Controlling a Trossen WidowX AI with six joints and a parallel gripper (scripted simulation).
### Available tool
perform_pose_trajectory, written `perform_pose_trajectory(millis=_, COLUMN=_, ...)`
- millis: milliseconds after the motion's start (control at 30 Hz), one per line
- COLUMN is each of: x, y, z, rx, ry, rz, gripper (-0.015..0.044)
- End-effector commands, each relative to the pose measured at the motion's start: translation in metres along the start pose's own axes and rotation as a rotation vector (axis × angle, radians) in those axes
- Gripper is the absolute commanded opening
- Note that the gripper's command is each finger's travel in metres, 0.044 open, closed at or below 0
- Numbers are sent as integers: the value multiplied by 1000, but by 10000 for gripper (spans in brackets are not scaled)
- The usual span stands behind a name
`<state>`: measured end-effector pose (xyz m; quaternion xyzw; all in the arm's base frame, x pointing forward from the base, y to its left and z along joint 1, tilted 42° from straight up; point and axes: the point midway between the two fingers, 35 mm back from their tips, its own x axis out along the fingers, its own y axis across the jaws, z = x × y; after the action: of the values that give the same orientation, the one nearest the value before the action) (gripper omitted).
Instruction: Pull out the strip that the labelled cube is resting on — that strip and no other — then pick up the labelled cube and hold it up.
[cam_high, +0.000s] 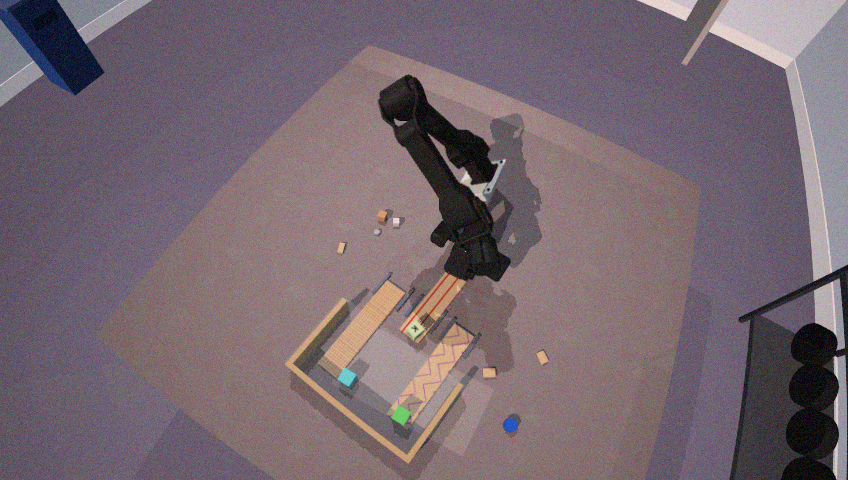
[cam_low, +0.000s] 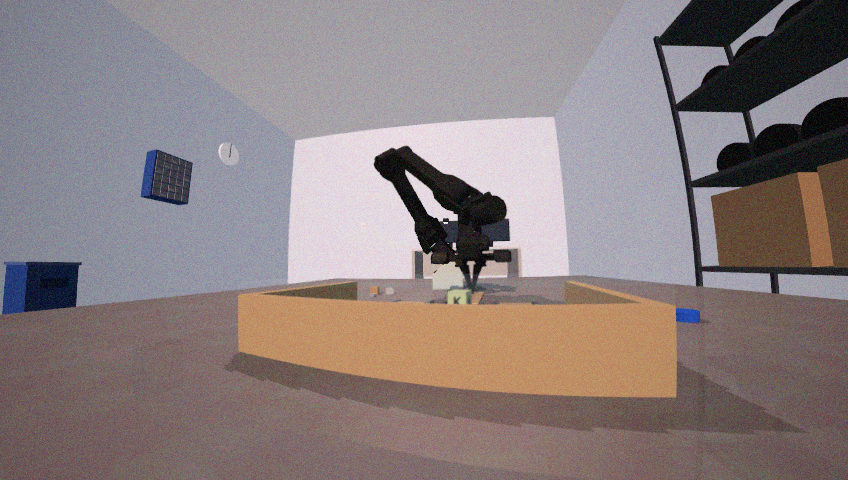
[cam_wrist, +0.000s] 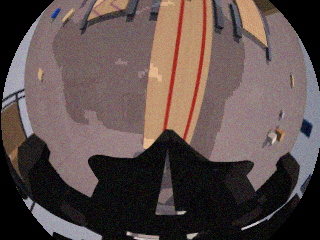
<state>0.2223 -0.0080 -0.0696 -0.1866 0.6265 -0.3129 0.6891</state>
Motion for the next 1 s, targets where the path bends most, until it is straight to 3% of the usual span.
perform_pose_trajectory(millis=0, x=4, y=-3, z=-9, rx=-6, ry=26, rz=-4, gripper=0)
perform_pose_trajectory(millis=800, x=4, y=-3, z=-9, rx=-6, ry=26, rz=-4, gripper=0)
perform_pose_trajectory(millis=967, x=-40, y=1, z=1, rx=-5, ry=25, rz=-1, gripper=0)
